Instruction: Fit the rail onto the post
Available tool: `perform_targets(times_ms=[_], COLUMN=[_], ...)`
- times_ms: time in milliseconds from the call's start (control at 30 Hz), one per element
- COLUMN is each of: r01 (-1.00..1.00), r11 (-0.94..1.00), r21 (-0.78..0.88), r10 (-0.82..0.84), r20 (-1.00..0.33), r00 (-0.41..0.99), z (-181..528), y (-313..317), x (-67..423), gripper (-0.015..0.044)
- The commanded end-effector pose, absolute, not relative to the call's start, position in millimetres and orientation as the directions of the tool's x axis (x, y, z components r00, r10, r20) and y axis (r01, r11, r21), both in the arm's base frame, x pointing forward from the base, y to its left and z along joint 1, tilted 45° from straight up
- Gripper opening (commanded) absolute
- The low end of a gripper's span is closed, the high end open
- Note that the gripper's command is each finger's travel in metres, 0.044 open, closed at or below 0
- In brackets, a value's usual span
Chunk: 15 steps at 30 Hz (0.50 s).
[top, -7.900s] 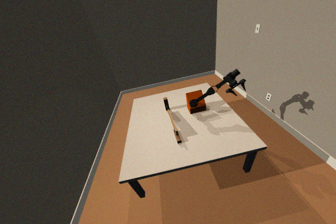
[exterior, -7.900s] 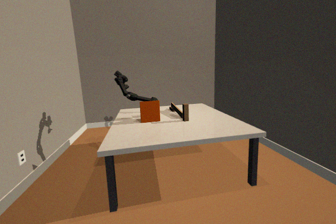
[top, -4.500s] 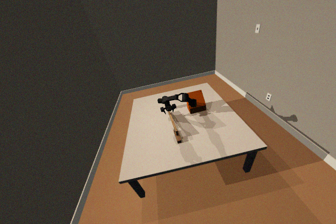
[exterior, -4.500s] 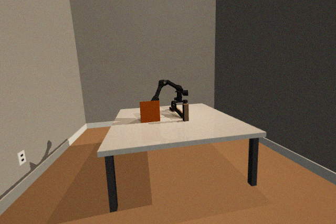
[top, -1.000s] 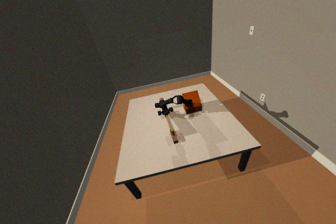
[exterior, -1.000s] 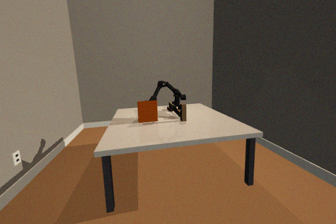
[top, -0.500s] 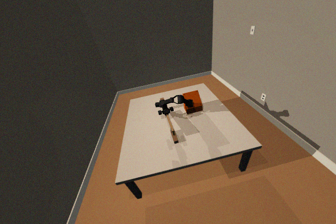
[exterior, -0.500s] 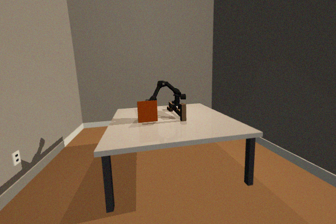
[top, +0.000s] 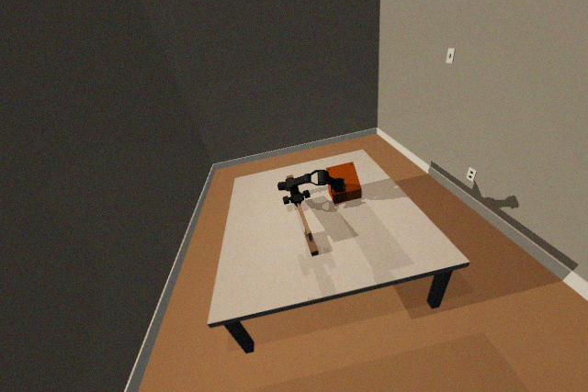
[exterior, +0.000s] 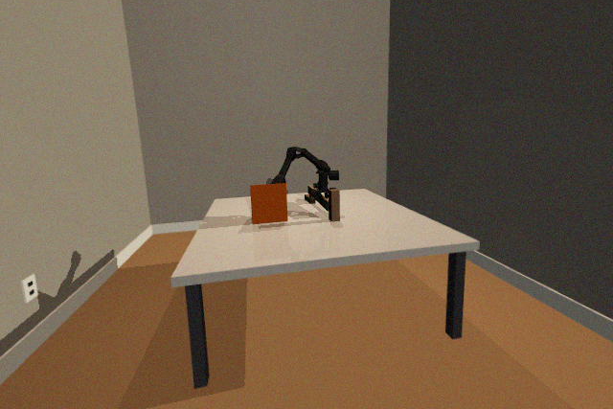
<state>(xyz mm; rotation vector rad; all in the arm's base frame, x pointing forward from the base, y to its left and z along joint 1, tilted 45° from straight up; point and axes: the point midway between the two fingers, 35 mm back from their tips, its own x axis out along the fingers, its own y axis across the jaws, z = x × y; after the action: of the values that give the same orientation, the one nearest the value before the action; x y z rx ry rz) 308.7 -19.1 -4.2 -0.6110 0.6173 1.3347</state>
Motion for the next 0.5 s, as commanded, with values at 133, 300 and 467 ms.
perform_targets(times_ms=[133, 300, 467], r01=[-0.988, -0.988, -0.988], r11=[0.140, 0.140, 0.140], r21=[-0.063, -0.063, -0.063], r10=[0.688, 0.688, 0.688], r20=[-0.711, -0.711, -0.712], r00=[0.143, 0.143, 0.143], z=[1.4, 3.2, 5.1], y=[-24.4, -26.1, -28.0], x=[311.1, 310.7, 310.3], gripper=[0.0000, 0.0000, 0.0000])
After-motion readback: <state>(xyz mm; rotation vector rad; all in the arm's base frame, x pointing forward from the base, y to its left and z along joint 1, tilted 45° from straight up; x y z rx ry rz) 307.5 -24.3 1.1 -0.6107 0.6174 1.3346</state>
